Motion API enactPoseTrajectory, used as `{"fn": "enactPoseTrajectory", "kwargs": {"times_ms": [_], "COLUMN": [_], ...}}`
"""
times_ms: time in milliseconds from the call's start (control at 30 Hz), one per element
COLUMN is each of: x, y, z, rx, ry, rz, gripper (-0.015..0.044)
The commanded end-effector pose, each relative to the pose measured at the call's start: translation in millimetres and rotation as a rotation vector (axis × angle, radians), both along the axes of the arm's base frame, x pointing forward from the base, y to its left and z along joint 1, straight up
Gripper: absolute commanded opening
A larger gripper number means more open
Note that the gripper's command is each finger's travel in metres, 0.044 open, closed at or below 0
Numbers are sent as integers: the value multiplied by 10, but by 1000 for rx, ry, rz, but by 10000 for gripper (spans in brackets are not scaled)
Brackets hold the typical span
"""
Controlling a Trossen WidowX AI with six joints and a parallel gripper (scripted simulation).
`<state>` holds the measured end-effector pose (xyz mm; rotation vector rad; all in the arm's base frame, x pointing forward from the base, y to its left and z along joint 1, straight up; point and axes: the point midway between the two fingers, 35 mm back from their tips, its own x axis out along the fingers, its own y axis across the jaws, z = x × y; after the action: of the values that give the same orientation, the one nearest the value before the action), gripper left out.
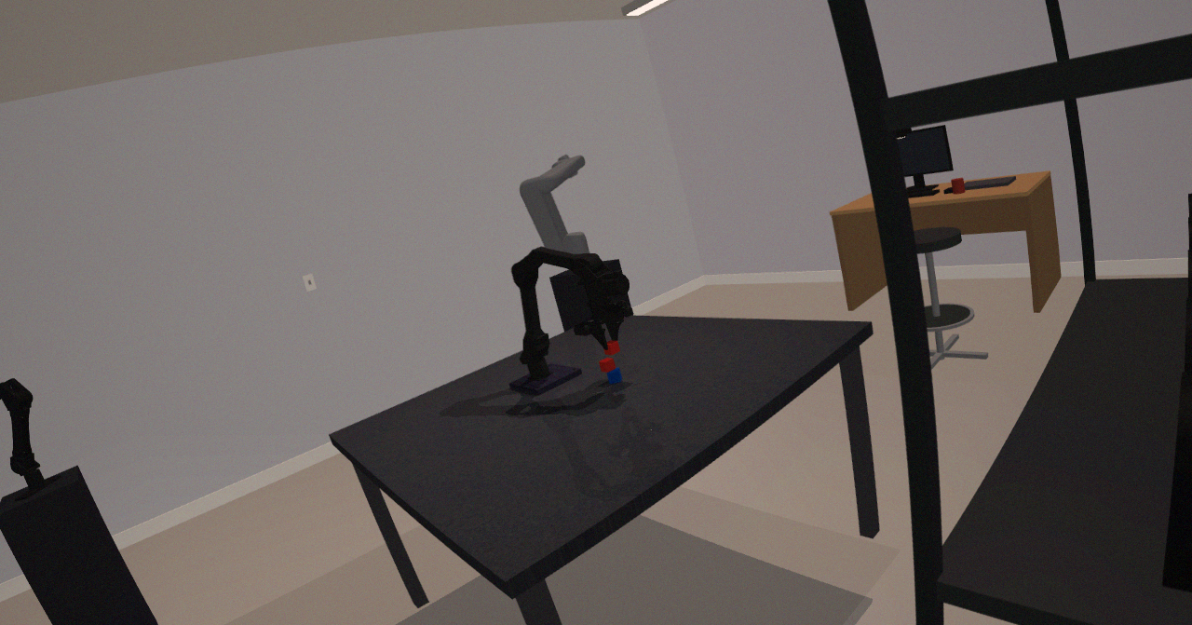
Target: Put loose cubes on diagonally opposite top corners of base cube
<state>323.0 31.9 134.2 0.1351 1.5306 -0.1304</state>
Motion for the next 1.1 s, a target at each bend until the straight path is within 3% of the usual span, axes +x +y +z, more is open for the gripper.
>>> {"fn": "enactPoseTrajectory", "kwargs": {"times_ms": [0,1067], "x": [-10,7], "y": [5,6], "z": [-101,-560], "rx": [1,-1], "ry": [5,6], "rz": [-13,-8], "gripper": [105,105]}}
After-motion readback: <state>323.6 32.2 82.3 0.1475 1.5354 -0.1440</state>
